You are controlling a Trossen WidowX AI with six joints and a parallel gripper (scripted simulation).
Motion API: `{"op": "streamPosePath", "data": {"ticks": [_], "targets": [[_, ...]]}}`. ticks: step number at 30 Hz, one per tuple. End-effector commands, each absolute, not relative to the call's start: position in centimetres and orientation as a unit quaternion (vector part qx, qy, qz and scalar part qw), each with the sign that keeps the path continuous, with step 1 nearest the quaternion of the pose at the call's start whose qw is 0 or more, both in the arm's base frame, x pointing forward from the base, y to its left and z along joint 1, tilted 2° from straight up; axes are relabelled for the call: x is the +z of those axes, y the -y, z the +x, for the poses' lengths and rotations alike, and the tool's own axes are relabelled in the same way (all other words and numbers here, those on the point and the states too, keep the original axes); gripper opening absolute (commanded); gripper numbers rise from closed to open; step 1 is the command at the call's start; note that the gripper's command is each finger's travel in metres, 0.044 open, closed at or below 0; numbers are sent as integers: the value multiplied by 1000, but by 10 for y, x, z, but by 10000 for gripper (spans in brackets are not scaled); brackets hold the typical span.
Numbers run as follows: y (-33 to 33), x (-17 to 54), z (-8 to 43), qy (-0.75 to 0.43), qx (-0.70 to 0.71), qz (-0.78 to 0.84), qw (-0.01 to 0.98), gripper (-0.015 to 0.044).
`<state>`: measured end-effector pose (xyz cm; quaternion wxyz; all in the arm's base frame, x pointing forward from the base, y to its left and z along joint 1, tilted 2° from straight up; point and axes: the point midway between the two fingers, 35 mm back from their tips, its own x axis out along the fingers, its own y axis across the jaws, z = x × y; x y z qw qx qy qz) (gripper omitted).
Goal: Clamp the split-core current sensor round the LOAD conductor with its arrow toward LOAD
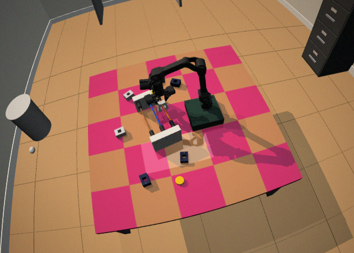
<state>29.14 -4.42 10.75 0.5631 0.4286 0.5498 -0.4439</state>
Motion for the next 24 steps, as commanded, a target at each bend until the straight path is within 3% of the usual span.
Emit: {"op": "streamPosePath", "data": {"ticks": [1,12,24], "targets": [[44,108,291,-550,-444,429,563,0],[44,108,291,-550,-444,429,563,0],[44,108,291,-550,-444,429,563,315]]}}
